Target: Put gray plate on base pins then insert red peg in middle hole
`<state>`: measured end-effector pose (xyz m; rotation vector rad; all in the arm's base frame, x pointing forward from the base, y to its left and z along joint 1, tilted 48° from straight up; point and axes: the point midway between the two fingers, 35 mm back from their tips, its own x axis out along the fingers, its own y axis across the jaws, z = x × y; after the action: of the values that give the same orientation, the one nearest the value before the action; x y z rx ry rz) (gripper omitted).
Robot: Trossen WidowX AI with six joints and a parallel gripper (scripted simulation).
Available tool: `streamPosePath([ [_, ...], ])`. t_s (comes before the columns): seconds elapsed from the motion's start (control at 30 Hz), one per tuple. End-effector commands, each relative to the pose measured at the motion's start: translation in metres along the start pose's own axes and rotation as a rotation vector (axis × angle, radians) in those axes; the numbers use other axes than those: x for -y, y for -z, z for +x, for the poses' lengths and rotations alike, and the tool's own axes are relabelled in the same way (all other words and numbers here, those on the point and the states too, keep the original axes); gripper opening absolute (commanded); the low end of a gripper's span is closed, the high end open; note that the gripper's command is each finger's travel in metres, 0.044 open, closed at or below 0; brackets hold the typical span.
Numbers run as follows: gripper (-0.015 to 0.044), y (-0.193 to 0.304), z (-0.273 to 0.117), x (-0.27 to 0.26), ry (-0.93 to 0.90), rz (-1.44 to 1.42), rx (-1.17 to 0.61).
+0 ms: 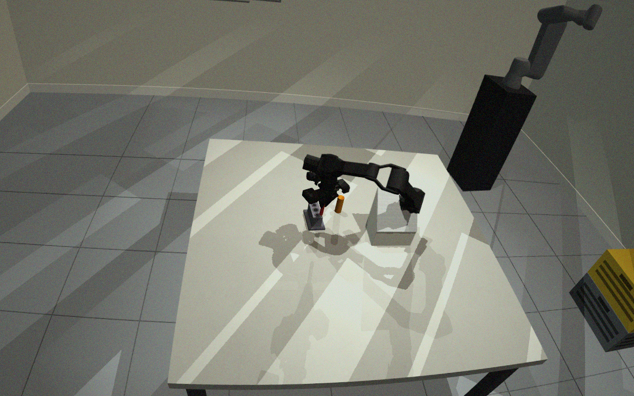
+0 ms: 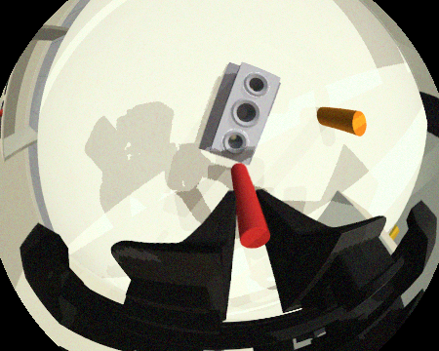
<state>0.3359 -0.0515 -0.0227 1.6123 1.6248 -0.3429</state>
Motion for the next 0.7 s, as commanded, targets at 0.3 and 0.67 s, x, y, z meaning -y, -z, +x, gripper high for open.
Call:
streamPosePath([
  [0.3, 0.0, -0.043, 0.005, 0.009, -0.002, 0.003, -0.012],
  [0.67, 0.0, -0.05, 0.006, 0.008, -0.003, 0.004, -0.015],
])
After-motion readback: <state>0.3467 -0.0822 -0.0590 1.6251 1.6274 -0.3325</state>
